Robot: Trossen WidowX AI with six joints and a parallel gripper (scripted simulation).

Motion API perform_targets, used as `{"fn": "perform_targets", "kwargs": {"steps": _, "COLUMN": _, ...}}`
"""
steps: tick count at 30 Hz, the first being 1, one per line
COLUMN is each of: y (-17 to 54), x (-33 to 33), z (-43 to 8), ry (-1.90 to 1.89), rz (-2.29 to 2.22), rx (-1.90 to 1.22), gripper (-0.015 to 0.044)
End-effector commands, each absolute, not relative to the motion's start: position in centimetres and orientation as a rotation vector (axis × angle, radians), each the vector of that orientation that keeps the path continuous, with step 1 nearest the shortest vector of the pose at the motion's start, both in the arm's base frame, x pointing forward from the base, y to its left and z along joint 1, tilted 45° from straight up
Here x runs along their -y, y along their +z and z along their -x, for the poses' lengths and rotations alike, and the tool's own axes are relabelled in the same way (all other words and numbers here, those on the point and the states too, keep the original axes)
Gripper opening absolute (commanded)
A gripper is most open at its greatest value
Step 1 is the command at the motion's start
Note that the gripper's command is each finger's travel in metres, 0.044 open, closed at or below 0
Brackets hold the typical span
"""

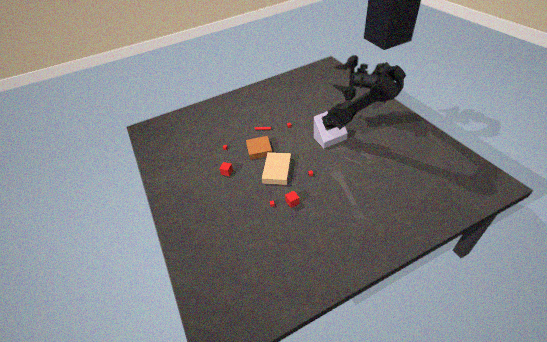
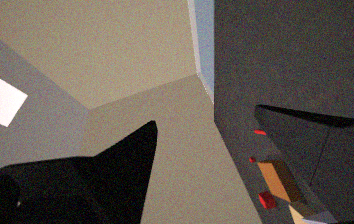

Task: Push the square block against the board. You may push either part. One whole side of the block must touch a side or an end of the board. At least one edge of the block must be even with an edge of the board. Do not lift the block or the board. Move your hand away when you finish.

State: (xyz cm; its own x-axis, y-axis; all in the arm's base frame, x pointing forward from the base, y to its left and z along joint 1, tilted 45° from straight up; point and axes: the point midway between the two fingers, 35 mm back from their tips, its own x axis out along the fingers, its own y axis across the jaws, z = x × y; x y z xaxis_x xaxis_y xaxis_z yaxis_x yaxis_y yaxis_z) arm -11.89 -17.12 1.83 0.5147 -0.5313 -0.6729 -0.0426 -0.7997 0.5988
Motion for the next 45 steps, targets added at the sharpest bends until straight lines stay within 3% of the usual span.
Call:
{"fn": "perform_targets", "kwargs": {"steps": 1, "y": 1.8, "x": 17.1, "z": 11.9, "ry": -1.246, "rz": -2.240, "rx": 0.468, "gripper": 0.0374}}
{"fn": "perform_targets", "kwargs": {"steps": 15, "y": 1.4, "x": 20.4, "z": 6.9, "ry": -1.076, "rz": -2.124, "rx": 0.031, "gripper": 0.0006}}
{"fn": "perform_targets", "kwargs": {"steps": 45, "y": -0.6, "x": 20.9, "z": -8.1, "ry": -0.545, "rz": -1.744, "rx": -0.816, "gripper": 0.0000}}
